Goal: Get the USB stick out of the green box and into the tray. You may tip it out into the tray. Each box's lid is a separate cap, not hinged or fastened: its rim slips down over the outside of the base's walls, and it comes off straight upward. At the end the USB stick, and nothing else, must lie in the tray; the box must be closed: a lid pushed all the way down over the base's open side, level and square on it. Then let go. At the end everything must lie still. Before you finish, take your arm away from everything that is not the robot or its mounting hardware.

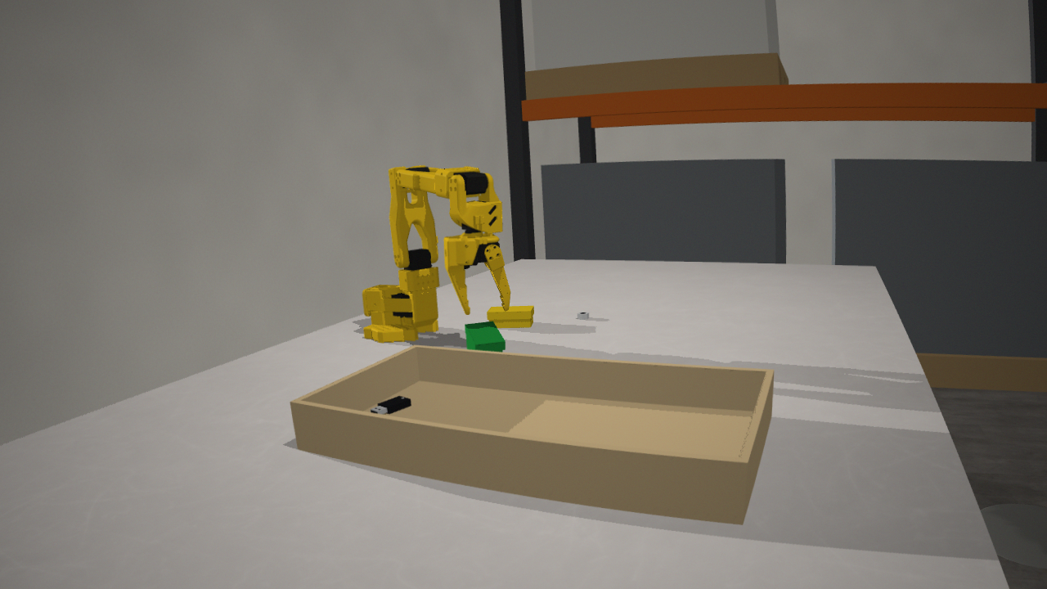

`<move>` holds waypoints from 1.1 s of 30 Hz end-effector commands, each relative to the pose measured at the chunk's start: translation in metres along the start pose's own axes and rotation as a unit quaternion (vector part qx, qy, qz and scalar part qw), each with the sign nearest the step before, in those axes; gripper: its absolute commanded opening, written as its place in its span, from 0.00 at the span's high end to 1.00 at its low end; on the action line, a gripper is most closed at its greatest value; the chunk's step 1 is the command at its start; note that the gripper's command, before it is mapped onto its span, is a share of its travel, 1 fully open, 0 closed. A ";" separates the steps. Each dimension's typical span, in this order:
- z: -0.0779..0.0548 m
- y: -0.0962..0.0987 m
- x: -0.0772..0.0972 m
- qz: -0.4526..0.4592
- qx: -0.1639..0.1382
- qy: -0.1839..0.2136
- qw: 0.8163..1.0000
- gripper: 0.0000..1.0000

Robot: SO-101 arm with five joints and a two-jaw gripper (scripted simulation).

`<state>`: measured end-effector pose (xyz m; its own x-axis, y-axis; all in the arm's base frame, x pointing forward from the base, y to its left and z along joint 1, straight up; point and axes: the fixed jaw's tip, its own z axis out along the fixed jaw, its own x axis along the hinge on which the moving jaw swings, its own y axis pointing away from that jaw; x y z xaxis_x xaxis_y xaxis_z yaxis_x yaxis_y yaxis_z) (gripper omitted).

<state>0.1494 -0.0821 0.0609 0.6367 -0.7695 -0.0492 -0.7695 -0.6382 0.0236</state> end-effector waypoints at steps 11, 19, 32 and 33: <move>-0.014 0.000 0.002 0.002 0.012 0.025 1.000 0.71; -0.014 0.000 0.002 0.002 0.012 0.025 1.000 0.71; -0.014 0.001 0.002 0.002 0.012 0.025 1.000 0.71; -0.014 0.001 0.002 0.002 0.012 0.025 1.000 0.71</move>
<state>0.1477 -0.0814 0.0663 0.6358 -0.7704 -0.0475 -0.7704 -0.6372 0.0228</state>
